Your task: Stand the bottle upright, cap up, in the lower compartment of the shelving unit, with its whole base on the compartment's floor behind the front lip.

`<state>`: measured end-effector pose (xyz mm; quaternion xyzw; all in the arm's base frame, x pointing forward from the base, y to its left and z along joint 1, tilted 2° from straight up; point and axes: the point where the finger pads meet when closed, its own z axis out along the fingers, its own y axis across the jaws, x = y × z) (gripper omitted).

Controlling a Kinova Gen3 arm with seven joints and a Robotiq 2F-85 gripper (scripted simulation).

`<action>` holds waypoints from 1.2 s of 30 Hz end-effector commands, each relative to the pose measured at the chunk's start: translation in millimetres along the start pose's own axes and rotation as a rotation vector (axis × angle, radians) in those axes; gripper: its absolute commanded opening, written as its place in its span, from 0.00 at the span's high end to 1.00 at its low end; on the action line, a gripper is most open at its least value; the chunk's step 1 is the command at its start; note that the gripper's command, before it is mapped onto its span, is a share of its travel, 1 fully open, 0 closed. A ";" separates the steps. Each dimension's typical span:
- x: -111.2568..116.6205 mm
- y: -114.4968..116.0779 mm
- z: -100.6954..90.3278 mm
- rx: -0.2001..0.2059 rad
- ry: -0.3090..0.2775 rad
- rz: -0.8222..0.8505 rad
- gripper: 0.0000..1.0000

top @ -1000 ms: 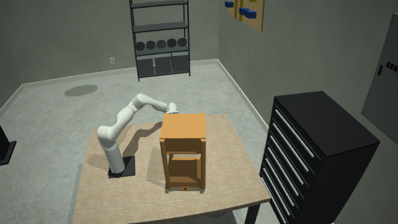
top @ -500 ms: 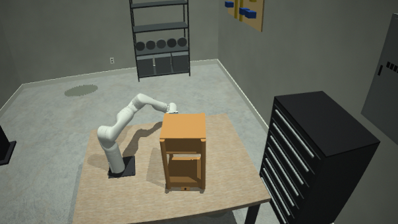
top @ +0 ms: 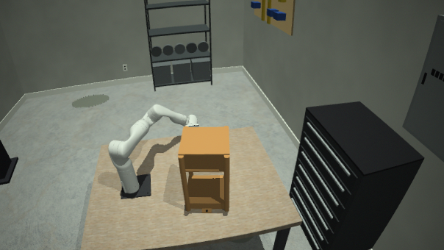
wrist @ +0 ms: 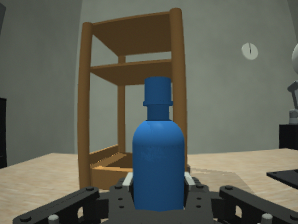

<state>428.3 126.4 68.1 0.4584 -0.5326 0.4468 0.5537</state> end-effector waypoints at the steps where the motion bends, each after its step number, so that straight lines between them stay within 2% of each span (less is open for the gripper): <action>1: 0.9 -0.2 -0.2 0.000 -0.001 0.001 1.00; 27: 1.1 -0.2 -0.2 0.000 -0.001 0.001 1.00; 36: 9.8 -0.2 -0.2 0.000 -0.001 0.001 1.00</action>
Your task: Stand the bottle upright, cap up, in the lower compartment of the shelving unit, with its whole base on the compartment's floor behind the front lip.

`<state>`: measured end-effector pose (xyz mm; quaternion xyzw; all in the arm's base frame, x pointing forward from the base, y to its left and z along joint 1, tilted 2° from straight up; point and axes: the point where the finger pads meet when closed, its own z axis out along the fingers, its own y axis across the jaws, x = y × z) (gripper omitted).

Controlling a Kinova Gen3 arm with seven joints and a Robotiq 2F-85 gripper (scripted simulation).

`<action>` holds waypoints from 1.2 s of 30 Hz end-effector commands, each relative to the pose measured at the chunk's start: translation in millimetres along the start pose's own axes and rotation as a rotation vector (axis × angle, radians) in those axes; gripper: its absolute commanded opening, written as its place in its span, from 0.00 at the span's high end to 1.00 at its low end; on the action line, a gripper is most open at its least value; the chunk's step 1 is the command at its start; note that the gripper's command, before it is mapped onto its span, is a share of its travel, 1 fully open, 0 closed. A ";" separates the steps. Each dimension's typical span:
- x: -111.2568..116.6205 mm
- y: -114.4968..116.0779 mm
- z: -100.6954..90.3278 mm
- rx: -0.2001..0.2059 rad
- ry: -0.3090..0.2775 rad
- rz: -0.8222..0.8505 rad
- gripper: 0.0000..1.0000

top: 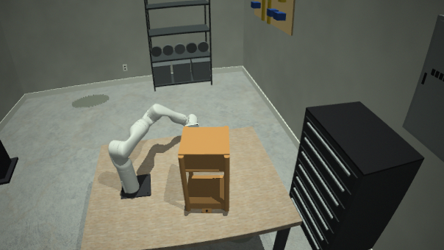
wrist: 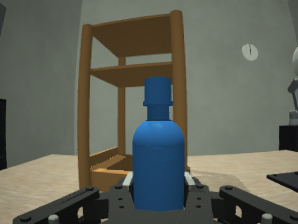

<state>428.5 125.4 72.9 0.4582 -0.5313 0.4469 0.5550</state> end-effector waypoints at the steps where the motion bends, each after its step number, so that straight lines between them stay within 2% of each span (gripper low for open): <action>1: 6.9 0.0 -1.2 0.000 -0.004 0.004 1.00; 5: 11.4 0.0 -1.1 0.000 -0.004 0.004 1.00; 20: 54.8 0.2 -1.0 0.000 -0.004 0.004 1.00; 36: 64.1 0.2 -0.9 0.000 -0.004 0.003 1.00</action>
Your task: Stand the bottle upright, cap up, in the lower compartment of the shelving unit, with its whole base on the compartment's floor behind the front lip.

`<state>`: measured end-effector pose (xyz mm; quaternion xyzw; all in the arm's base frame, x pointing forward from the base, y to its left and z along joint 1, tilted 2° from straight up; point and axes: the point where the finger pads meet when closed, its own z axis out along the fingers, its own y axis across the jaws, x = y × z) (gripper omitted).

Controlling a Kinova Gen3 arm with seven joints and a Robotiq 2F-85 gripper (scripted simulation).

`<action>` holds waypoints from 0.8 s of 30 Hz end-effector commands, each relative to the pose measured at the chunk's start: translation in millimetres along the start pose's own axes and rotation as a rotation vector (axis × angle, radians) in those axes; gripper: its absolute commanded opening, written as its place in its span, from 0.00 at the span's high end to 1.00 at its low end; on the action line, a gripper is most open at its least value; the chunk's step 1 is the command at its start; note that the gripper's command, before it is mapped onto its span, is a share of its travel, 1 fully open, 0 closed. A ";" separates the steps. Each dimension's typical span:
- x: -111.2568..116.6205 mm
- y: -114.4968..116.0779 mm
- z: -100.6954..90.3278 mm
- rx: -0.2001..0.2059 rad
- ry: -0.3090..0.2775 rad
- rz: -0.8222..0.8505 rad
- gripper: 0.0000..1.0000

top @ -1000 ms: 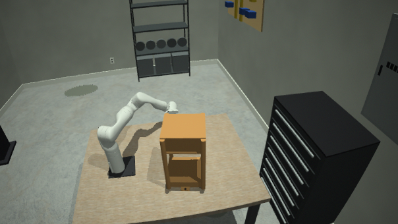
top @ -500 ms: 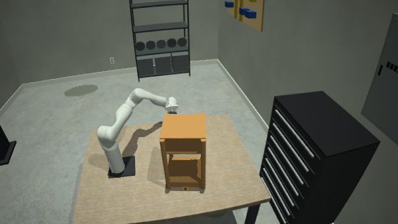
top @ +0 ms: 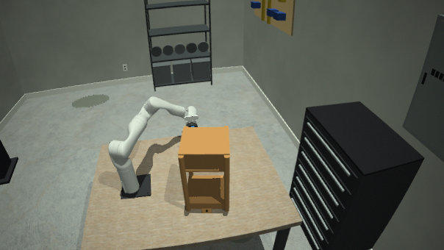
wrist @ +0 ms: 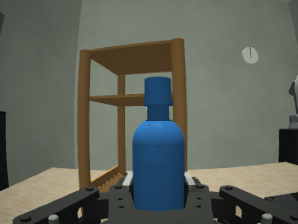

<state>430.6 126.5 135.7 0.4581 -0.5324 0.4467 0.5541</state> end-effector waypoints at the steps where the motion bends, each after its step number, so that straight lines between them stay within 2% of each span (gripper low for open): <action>1: 1.3 -0.1 -0.4 0.000 -0.002 0.002 1.00; 13: 1.2 0.1 1.0 0.000 -0.002 0.002 1.00; 24: 1.2 1.8 10.6 0.000 -0.002 0.002 1.00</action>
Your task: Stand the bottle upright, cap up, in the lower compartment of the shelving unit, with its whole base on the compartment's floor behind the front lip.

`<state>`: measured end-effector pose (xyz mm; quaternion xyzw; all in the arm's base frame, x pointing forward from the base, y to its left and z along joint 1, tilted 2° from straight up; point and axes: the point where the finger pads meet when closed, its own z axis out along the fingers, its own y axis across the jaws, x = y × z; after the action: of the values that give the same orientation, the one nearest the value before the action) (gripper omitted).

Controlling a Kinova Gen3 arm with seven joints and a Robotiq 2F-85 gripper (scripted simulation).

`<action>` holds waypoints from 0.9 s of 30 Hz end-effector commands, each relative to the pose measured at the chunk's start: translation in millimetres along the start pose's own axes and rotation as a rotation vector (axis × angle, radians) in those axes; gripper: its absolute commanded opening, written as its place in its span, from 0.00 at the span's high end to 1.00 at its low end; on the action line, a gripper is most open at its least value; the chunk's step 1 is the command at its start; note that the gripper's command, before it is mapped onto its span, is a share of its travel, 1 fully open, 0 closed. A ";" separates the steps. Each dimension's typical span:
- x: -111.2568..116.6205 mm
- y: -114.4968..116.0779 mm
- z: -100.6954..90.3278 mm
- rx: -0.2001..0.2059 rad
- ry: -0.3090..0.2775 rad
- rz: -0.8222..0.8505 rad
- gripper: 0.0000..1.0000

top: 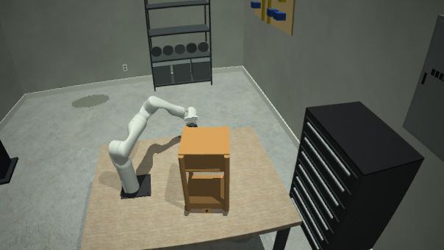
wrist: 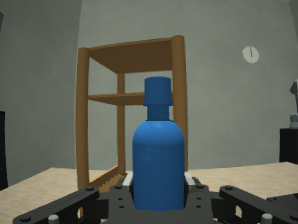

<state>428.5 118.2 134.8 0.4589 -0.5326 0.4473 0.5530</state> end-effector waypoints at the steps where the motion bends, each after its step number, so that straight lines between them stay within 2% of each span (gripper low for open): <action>1: 2.2 1.6 3.8 -0.002 0.000 0.001 1.00; 11: 2.2 5.9 27.8 -0.002 0.000 0.001 1.00; 13: 2.2 5.9 27.8 -0.002 0.000 0.001 1.00; 27: 2.2 13.3 69.0 -0.002 0.000 0.001 1.00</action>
<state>406.8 56.5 134.8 0.4593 -0.5324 0.4480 0.5521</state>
